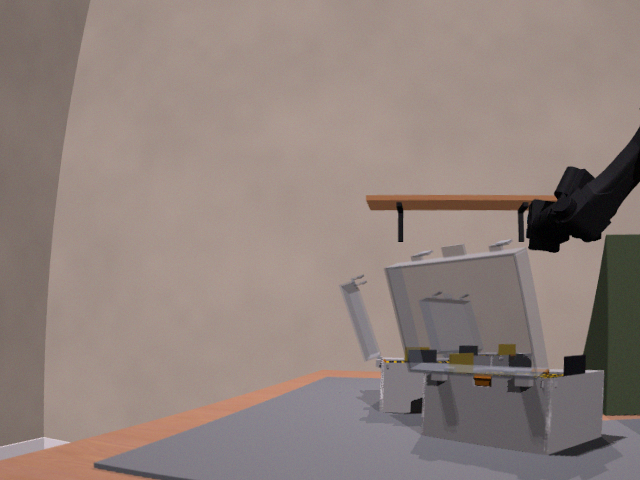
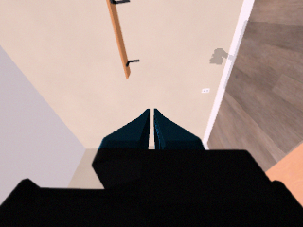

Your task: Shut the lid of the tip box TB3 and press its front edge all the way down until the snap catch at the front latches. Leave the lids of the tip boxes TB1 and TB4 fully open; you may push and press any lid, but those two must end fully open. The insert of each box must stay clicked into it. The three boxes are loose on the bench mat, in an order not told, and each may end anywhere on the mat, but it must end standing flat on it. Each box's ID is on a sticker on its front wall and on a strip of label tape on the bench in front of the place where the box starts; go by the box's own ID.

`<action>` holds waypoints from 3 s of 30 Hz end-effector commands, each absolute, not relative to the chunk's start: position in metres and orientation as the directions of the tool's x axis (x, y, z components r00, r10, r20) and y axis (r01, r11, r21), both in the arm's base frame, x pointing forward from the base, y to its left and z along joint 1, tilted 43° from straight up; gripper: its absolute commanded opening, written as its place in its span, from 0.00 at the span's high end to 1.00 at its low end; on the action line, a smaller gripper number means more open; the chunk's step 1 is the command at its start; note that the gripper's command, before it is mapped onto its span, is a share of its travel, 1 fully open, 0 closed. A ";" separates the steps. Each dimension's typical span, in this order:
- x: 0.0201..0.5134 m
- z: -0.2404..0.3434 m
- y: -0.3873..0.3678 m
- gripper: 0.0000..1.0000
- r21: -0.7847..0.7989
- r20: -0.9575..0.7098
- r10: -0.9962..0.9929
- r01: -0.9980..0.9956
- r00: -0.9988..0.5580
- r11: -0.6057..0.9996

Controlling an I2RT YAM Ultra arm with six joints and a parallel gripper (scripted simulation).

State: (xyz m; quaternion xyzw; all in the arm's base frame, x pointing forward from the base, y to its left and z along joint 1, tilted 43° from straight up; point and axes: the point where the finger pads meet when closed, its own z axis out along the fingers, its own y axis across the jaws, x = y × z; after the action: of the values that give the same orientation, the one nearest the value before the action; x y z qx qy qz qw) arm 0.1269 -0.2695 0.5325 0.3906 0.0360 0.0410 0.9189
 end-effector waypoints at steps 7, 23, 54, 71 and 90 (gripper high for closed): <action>0.158 0.514 -0.277 1.00 0.776 -0.187 0.135 0.062 0.973 0.628; 0.206 0.480 -0.281 1.00 0.805 -0.381 0.213 0.209 0.900 0.556; 0.273 0.412 -0.262 1.00 0.735 -0.658 0.378 0.447 0.652 0.510; 0.300 0.371 -0.241 1.00 0.656 -0.755 0.453 0.540 0.474 0.527; 0.323 0.315 -0.201 1.00 0.502 -0.833 0.530 0.624 0.160 0.599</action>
State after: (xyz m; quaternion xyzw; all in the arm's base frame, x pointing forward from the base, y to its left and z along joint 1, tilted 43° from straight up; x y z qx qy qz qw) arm 0.3203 -0.2120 0.3272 0.4580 0.6192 -0.0352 0.6368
